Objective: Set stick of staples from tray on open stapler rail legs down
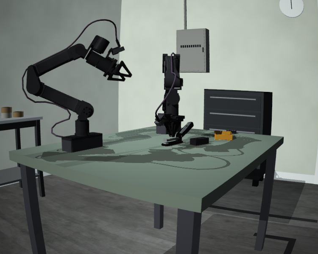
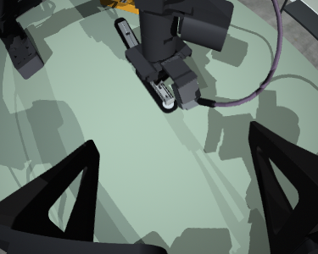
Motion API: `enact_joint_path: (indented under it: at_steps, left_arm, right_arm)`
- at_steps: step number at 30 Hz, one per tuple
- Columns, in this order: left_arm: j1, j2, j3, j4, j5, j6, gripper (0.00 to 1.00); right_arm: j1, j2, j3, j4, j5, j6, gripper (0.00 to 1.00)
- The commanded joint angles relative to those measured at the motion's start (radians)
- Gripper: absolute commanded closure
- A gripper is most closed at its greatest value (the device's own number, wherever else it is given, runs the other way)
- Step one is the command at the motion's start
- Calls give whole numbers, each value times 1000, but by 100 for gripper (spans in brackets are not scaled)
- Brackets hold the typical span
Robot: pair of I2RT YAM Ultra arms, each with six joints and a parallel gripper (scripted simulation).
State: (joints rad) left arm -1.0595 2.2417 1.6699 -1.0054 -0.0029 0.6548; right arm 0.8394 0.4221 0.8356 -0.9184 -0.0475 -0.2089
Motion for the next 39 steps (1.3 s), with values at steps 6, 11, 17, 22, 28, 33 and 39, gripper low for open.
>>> enact_joint_path:
  at_steps: [6, 11, 17, 22, 28, 33, 39]
  left_arm:
    - [-1, -58, 8, -1, 0, -6, 94]
    - [-5, -58, 19, -25, -1, -7, 94]
    - [-13, -30, 54, -58, 0, 0, 94]
    - [-15, -32, 47, -46, 0, 0, 94]
    - [-19, -40, 39, -29, 0, 0, 94]
    - [-11, -40, 21, -10, -1, 6, 94]
    - [-12, -29, 33, 1, -1, 5, 94]
  right_arm:
    - [-7, -19, 4, 4, -5, -2, 0]
    - [-7, -19, 4, 4, -5, -2, 0]
    - [-7, -19, 4, 4, -5, -2, 0]
    - [-7, -19, 4, 4, -5, -2, 0]
    - [-7, -19, 4, 4, -5, -2, 0]
    - [-7, -19, 4, 4, -5, -2, 0]
    - [-7, -19, 4, 4, -5, -2, 0]
